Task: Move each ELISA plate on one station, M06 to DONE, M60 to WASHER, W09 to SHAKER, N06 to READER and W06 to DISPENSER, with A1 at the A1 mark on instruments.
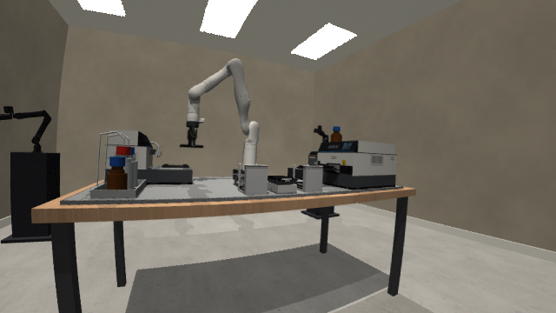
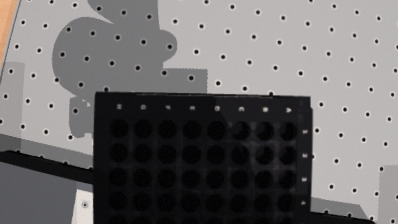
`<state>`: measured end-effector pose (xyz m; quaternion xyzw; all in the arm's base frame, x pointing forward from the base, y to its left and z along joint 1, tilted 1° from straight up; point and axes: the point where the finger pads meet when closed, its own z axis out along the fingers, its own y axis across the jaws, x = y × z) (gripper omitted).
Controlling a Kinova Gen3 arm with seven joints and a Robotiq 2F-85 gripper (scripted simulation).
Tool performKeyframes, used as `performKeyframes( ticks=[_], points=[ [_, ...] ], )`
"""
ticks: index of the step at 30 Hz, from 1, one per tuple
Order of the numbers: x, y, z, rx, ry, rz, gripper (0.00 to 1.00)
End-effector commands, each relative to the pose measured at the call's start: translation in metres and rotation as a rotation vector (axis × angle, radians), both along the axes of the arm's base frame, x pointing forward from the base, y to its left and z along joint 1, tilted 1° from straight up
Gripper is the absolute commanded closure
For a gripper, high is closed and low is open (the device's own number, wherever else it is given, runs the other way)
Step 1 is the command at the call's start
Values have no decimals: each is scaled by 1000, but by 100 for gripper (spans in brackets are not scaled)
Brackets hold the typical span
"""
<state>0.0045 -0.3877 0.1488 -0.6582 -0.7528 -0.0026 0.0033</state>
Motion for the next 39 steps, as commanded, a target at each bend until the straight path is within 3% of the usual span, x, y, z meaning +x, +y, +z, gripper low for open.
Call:
performKeyframes(
  ticks=[1,27,39],
  points=[
    [-1,-14,0,0,0,-37,6],
    [-5,-90,0,0,2,-176,6],
    [-5,-90,0,0,2,-176,6]
  ],
)
